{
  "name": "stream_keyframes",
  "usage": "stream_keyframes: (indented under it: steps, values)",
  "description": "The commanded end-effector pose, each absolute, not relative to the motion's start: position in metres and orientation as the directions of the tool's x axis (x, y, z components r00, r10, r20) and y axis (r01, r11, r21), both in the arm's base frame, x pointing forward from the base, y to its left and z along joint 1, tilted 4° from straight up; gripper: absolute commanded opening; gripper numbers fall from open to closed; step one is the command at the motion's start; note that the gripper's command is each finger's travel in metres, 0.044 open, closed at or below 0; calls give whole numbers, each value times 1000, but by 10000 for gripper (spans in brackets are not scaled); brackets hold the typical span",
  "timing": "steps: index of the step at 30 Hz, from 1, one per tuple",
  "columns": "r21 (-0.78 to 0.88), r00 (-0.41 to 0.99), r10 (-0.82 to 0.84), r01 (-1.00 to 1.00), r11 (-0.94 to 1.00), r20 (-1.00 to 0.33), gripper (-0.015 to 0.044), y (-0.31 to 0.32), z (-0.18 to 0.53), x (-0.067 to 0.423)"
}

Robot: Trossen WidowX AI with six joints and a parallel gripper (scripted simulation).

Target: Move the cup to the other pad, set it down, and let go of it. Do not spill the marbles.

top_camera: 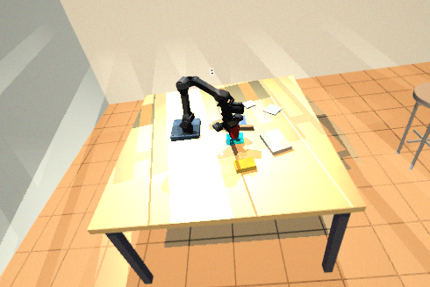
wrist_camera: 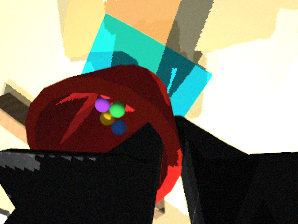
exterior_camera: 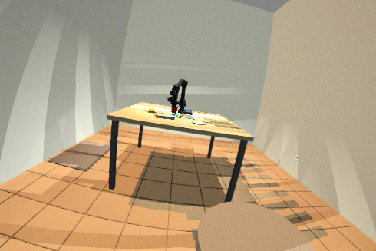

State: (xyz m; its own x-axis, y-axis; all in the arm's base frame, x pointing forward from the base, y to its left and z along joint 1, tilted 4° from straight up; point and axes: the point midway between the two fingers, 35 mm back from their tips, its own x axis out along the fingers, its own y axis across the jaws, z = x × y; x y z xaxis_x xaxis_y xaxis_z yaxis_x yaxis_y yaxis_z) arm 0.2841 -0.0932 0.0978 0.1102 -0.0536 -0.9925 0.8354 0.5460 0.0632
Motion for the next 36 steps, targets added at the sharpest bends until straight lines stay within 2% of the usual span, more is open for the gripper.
stream_keyframes:
  steps: [1, 28, 33, 36]
  values:
    - [57, 98, -46, 834, 549, -994, 0, -93, 88, 283]
    - [59, 104, -52, 836, 546, -993, 0, -94, 81, 284]
    - [59, 104, -52, 836, 546, -993, 128, -94, 81, 284]
    - [59, 104, -52, 836, 546, -993, 128, -94, 81, 284]
